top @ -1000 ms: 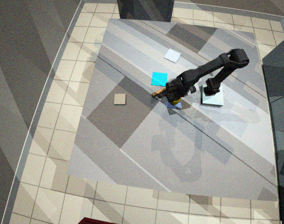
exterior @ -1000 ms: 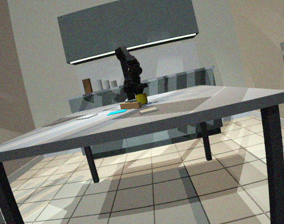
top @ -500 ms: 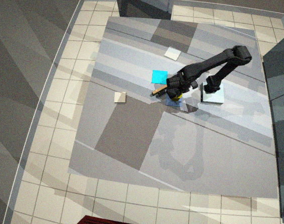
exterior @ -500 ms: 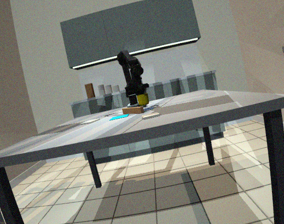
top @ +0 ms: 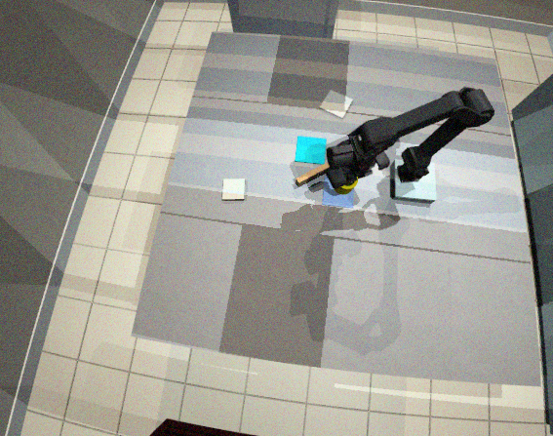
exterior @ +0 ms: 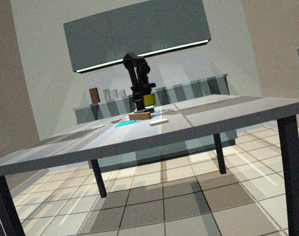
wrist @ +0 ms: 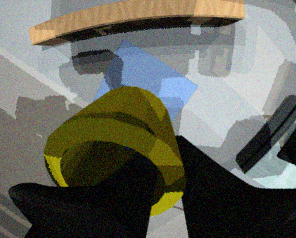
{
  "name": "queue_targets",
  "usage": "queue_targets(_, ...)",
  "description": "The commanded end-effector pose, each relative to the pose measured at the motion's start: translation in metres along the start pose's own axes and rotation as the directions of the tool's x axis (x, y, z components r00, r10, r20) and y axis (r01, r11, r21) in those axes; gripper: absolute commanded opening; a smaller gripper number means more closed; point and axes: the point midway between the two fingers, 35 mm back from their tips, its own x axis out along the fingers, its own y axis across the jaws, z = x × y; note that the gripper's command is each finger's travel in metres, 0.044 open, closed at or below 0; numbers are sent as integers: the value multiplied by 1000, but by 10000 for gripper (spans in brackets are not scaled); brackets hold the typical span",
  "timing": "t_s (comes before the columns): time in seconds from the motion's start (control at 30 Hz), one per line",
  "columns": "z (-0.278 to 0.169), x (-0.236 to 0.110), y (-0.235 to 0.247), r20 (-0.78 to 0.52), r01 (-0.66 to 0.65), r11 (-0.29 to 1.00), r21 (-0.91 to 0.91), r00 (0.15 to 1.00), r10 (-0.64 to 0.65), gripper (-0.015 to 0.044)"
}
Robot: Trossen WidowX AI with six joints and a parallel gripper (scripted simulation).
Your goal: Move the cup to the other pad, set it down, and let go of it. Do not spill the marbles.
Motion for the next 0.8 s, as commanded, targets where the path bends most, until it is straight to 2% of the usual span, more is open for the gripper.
queue_targets(0.0, 0, 1, 0, 0, 1, 1000, 0, 1000, -1, 0)
queue_targets(0.77, 17, 0, 2, 4, -2, 1000, 2, 1000, 2, 0)
